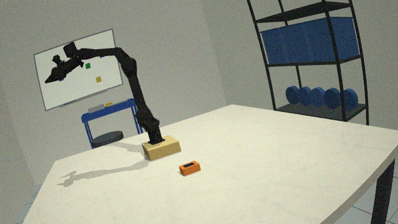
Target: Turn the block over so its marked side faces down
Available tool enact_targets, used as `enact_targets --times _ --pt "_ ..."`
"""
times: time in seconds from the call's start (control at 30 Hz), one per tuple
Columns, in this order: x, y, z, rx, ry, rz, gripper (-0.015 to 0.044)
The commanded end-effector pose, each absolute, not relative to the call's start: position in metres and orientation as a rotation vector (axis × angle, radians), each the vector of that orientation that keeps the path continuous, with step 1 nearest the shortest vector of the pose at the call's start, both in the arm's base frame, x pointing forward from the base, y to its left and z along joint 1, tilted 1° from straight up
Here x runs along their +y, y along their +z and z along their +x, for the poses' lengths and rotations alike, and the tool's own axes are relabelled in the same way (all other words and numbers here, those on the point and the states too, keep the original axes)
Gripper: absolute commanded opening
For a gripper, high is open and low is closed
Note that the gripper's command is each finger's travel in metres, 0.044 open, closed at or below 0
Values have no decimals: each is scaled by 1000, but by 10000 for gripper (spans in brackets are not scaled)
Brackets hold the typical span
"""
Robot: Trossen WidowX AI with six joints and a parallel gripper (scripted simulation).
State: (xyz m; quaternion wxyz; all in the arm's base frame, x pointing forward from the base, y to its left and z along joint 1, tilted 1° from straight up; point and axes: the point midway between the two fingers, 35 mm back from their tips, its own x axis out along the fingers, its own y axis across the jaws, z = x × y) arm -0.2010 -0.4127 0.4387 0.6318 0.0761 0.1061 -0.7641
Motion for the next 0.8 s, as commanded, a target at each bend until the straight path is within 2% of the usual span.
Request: enact_targets --times 0.0,0.43,0.77 --pt "-435 416 -154 251 -1648 255 440" --pt "-454 339 33 431 -1256 413 440" --pt "-401 263 190 670 -920 503 440"
